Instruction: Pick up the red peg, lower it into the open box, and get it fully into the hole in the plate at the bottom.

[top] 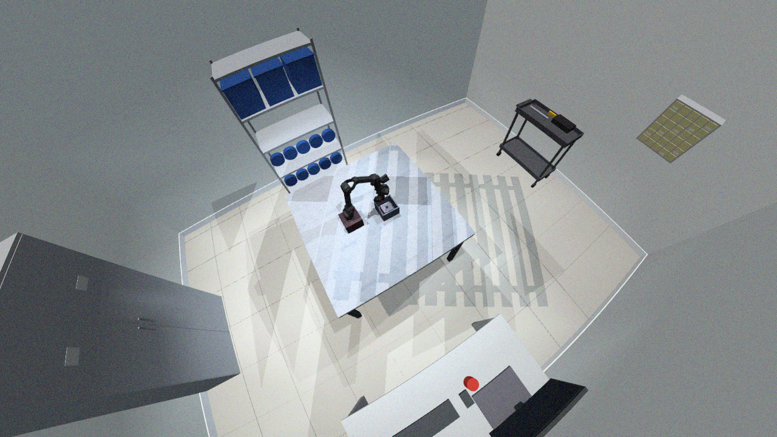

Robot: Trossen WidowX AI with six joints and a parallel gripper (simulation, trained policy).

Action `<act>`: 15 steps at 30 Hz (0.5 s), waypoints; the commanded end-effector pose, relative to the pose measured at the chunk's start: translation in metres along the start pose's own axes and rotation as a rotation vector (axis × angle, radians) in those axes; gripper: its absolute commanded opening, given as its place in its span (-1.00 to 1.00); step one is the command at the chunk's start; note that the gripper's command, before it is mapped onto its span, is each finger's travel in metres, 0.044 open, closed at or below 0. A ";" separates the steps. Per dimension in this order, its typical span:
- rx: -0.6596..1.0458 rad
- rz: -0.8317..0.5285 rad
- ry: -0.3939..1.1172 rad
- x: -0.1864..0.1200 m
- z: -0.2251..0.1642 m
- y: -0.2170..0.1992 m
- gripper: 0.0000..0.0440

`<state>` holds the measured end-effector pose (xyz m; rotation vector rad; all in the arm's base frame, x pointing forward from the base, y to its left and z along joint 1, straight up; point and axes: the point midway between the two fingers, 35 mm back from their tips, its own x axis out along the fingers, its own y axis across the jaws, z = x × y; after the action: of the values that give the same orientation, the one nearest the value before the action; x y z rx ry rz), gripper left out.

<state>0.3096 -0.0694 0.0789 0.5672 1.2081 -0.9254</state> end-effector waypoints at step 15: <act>0.035 0.000 0.064 0.053 0.023 -0.002 -0.58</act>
<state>0.3250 -0.1029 0.0415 0.6311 1.2362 -0.9429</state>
